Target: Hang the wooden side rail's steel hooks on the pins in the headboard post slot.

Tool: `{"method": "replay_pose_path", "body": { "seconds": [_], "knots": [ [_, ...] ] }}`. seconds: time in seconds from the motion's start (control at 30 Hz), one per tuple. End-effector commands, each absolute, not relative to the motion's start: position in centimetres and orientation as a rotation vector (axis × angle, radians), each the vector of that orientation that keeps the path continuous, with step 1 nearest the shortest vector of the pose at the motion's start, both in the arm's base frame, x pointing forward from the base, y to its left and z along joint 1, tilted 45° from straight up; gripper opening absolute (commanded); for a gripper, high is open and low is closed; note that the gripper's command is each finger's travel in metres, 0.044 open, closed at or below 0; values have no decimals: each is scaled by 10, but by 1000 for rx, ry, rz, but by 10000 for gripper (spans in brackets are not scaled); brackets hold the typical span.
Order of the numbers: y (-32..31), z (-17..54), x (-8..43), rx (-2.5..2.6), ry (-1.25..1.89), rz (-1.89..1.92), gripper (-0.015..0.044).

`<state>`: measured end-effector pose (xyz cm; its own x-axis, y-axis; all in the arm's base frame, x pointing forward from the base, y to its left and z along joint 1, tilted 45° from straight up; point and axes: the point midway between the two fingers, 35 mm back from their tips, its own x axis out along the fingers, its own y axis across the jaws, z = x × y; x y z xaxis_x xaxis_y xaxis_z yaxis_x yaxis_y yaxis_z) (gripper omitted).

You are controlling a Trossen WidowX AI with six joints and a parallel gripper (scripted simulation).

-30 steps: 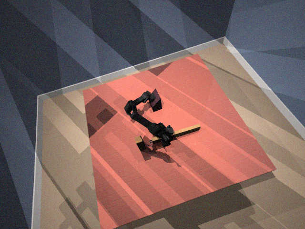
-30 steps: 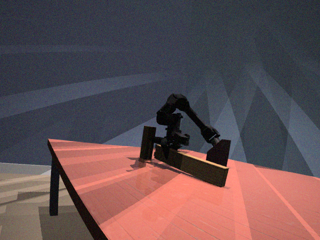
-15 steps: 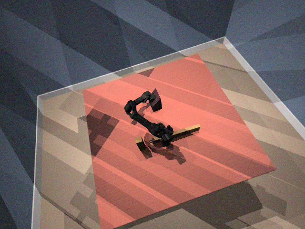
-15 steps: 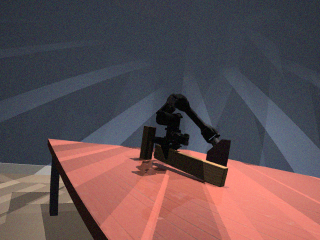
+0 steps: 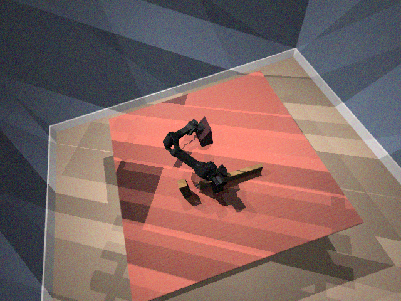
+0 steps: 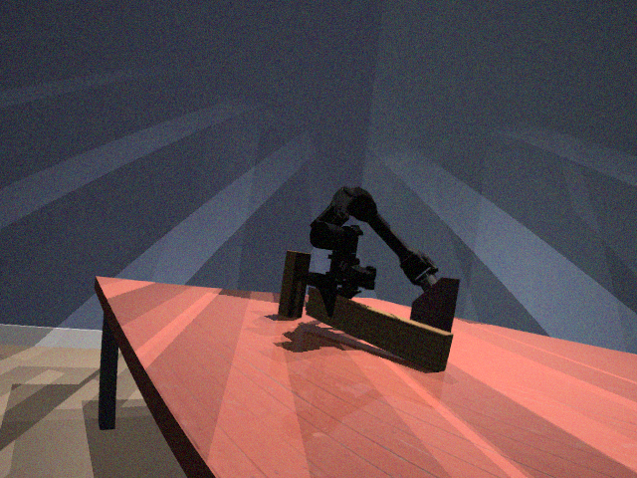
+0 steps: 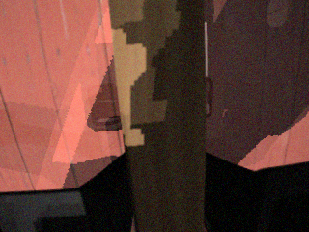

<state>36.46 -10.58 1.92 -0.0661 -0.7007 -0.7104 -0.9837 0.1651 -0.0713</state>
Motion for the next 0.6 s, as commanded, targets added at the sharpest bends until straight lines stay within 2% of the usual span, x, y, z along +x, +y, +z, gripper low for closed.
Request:
{"method": "replay_pose_path", "body": {
  "seconds": [0.0,0.57],
  "knots": [
    [-104,23,367,-1604,1815,583,0],
    [-105,25,367,-1604,1815,583,0]
  ]
}}
